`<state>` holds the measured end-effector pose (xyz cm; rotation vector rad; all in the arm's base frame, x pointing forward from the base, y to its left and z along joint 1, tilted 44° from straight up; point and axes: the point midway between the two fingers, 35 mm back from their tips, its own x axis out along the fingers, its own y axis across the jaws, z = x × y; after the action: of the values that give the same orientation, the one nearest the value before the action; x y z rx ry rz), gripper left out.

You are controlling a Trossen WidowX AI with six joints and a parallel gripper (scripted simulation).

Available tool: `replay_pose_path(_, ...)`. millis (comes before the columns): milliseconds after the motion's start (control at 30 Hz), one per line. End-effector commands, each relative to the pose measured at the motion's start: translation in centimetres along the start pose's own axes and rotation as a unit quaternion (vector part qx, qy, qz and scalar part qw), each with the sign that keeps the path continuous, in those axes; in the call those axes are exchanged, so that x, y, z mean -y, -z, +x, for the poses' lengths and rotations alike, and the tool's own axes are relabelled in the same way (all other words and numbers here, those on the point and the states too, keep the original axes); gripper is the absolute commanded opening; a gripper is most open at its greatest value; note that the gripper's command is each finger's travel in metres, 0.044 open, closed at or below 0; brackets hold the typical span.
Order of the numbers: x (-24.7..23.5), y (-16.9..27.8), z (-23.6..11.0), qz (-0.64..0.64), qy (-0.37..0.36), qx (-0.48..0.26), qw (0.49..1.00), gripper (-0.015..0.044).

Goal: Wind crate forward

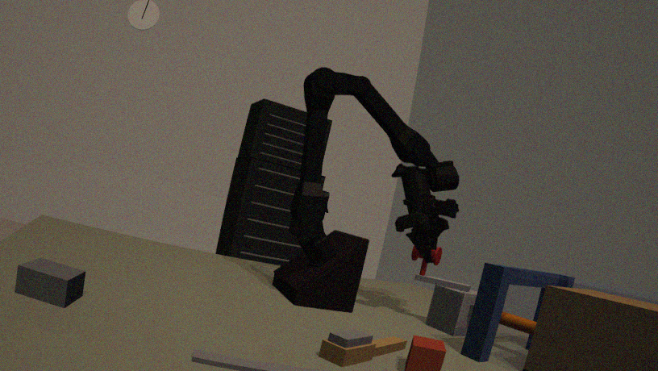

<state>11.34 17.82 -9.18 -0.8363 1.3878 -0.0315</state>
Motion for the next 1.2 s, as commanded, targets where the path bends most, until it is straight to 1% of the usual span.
replay_pose_path(0, 1.4, -0.2, 0.3, 0.002, 0.018, 0.004, 1.0, 0.0)
replay_pose_path(1167, 4.7, -1.6, 0.9, 0.002, 0.019, 0.004, 1.0, 0.0)
